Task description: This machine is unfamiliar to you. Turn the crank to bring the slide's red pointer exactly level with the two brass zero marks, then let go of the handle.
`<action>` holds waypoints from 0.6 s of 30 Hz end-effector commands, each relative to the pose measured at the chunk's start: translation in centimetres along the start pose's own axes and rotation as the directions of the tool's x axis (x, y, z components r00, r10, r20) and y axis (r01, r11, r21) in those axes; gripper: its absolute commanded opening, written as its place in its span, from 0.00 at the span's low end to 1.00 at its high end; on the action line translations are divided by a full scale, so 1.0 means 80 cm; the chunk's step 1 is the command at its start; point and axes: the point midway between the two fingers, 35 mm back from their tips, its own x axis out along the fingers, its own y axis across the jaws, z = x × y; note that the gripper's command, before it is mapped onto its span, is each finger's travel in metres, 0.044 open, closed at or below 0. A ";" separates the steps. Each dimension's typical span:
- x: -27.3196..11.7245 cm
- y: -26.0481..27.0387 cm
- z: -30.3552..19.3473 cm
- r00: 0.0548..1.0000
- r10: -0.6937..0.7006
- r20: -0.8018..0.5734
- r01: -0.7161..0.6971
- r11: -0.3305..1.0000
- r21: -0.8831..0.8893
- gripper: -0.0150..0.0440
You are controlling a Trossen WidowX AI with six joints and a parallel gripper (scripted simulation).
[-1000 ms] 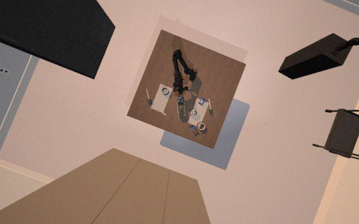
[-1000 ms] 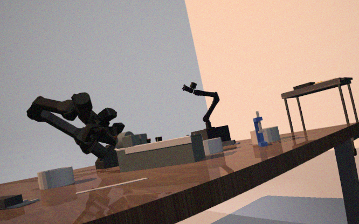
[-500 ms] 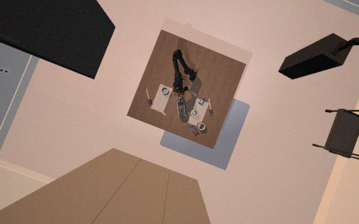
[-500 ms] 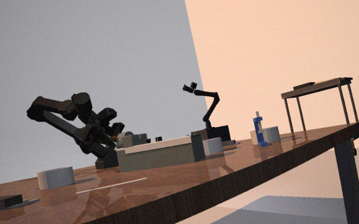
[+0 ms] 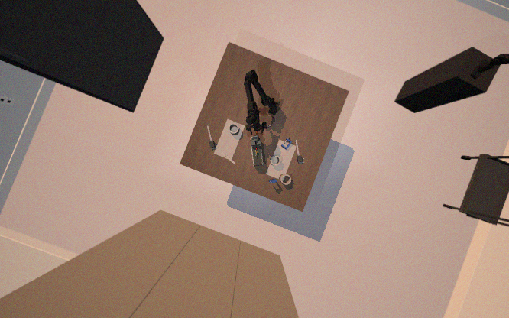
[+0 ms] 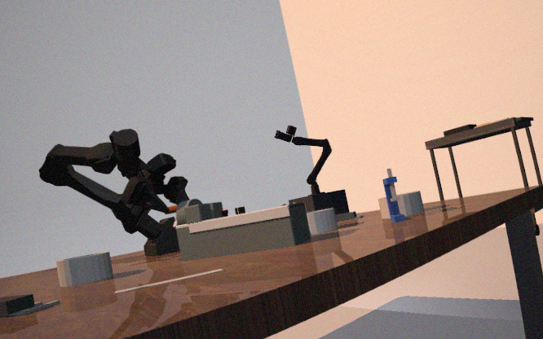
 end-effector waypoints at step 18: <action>-0.066 -0.001 0.073 1.000 -0.006 0.003 0.006 1.000 0.013 1.00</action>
